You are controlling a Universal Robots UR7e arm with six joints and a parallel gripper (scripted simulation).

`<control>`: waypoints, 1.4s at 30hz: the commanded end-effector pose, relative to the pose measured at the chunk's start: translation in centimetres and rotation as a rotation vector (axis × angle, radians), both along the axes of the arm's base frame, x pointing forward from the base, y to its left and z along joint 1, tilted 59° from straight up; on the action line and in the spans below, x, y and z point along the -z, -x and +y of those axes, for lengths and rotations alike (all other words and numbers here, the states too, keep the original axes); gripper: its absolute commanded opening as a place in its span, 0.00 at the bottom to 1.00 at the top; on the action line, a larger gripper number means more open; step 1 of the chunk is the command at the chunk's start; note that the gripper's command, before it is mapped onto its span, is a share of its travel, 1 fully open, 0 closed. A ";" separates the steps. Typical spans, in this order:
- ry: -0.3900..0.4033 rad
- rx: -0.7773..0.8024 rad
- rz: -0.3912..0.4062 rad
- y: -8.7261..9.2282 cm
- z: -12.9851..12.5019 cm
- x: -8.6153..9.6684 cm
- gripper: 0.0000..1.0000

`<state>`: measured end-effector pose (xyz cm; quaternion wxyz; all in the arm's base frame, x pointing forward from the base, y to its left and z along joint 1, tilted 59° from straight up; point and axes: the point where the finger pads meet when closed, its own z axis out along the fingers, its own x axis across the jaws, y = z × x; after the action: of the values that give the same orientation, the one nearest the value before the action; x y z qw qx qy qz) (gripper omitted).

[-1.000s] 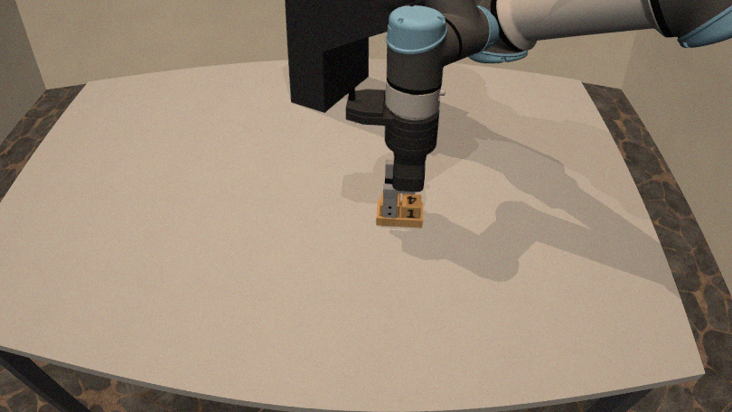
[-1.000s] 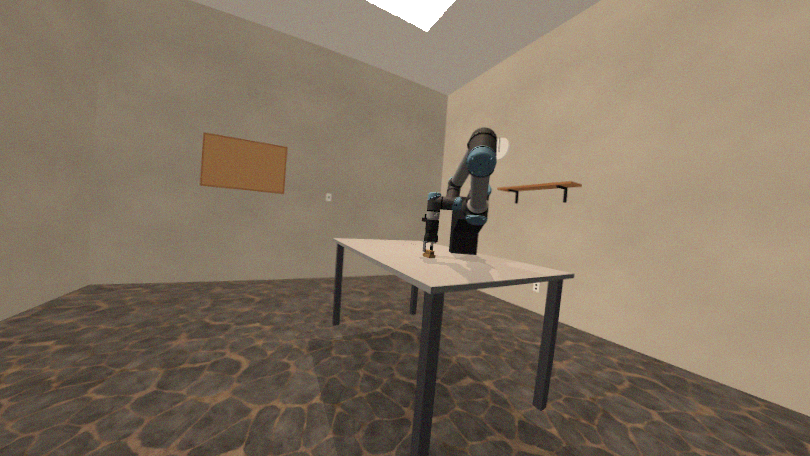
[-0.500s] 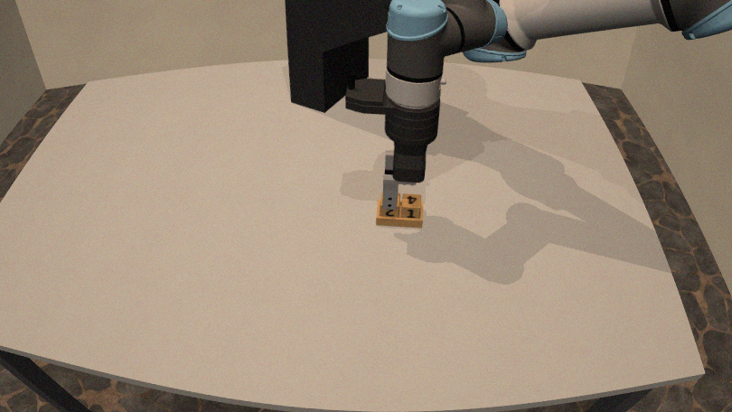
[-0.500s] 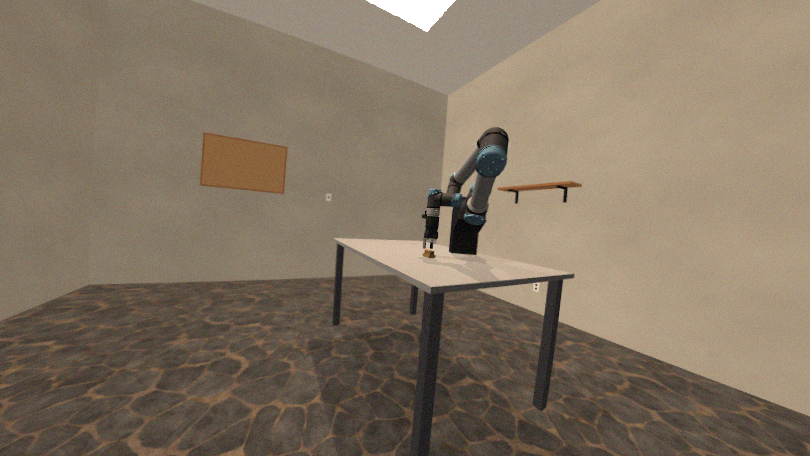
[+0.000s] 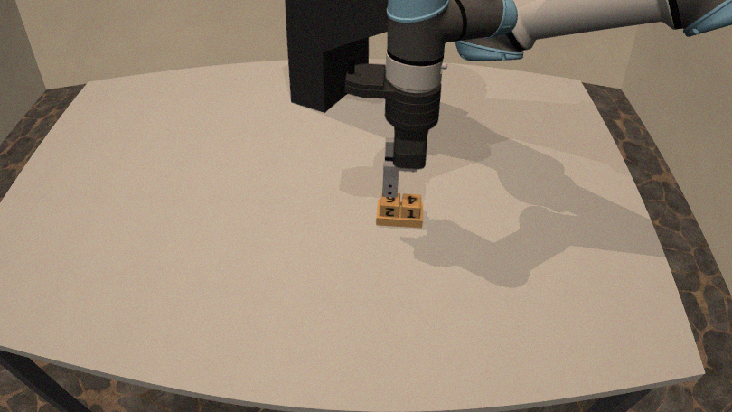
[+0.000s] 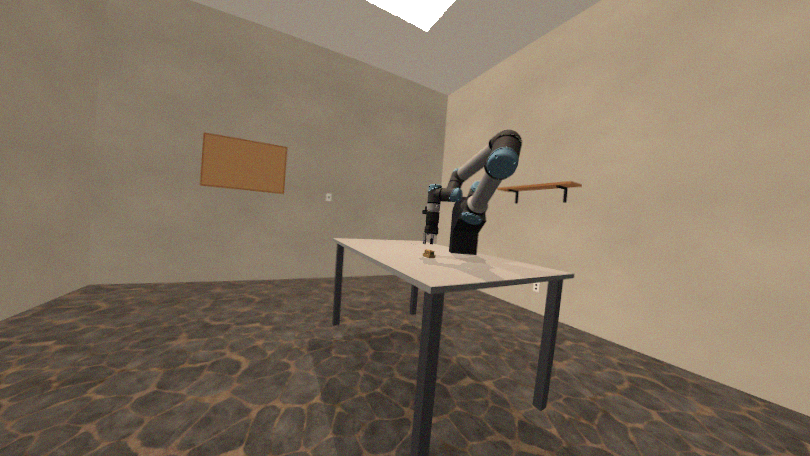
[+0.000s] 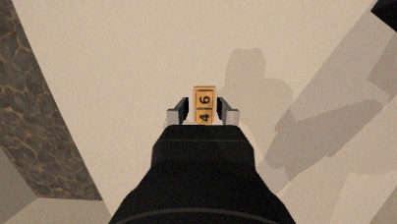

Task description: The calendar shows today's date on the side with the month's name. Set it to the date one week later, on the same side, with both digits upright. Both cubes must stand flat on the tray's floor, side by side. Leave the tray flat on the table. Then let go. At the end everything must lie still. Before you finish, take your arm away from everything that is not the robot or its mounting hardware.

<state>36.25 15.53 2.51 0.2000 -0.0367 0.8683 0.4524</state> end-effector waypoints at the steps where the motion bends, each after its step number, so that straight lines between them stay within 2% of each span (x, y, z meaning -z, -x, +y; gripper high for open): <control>1: -0.001 -0.003 0.001 0.4 -1.1 -0.7 0.87; 18: -0.001 -0.003 0.001 1.1 -2.8 -1.8 0.87; 32: -0.002 -0.004 0.002 1.3 -3.0 -1.9 0.87; 33: -0.003 -0.004 0.002 1.3 -3.0 -1.9 1.00; 42: -0.003 -0.004 0.003 1.3 -2.9 -1.9 1.00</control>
<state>34.82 12.75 4.34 0.1962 -0.0367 0.8673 0.4559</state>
